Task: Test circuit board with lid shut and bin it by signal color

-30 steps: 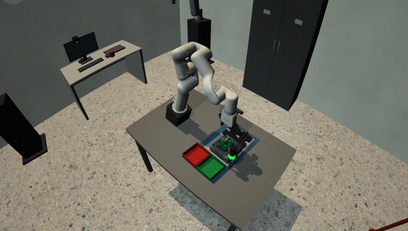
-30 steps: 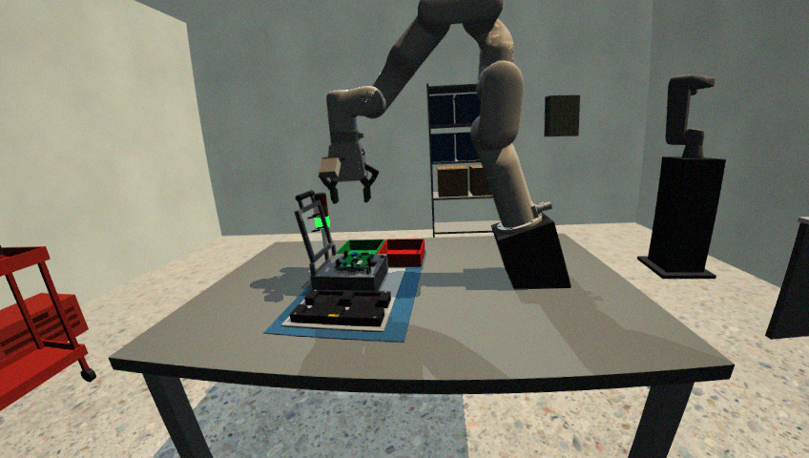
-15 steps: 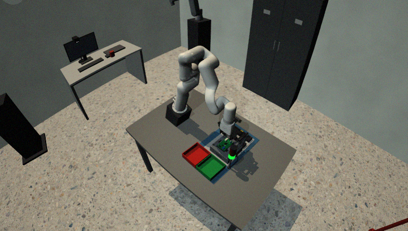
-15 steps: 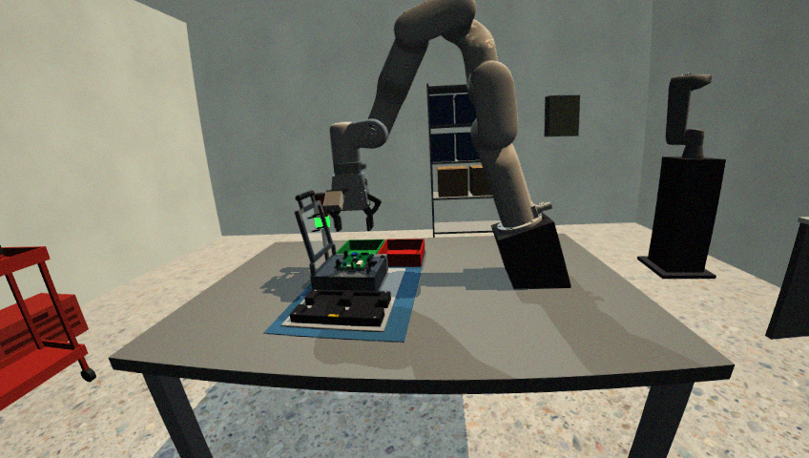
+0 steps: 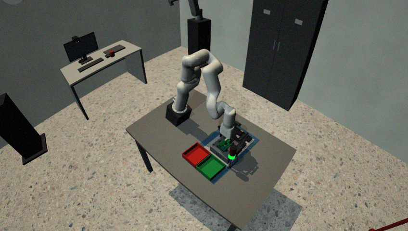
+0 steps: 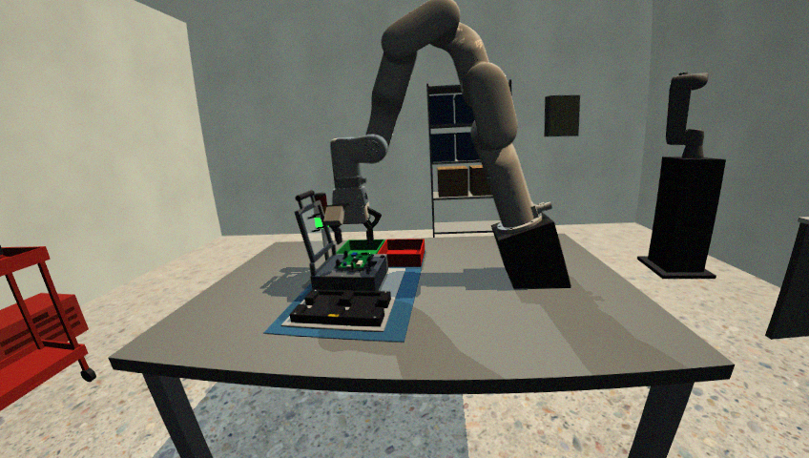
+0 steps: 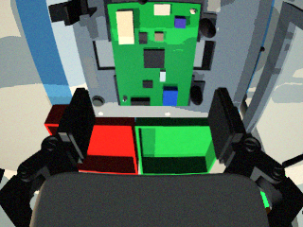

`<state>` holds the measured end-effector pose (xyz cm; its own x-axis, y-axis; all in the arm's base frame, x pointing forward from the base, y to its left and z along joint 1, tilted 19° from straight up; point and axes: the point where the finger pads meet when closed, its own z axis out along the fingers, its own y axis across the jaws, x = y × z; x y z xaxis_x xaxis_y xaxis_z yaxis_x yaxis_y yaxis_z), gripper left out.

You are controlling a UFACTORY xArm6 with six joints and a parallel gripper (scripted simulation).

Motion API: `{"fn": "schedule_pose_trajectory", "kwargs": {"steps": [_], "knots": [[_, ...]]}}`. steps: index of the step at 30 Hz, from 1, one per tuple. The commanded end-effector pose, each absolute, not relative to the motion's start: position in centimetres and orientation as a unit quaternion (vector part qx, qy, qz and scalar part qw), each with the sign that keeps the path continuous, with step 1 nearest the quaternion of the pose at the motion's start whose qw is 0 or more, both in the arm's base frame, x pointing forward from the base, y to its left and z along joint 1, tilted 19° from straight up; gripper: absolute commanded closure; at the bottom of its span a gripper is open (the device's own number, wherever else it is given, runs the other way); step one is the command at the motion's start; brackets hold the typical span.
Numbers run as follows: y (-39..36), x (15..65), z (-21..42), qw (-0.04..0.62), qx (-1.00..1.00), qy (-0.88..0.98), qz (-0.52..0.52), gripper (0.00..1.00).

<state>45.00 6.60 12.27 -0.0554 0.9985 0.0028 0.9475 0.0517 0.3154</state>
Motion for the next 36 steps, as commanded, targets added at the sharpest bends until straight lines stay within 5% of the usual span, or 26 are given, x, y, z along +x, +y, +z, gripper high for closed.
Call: {"fn": "schedule_pose_trajectory", "kwargs": {"steps": [1, 36], "knots": [[6.6, 45.2, 12.3, 0.110, 0.678, 0.717, 0.118, 0.00], [6.8, 46.9, 7.4, 0.110, 0.678, 0.717, 0.118, 0.00]]}}
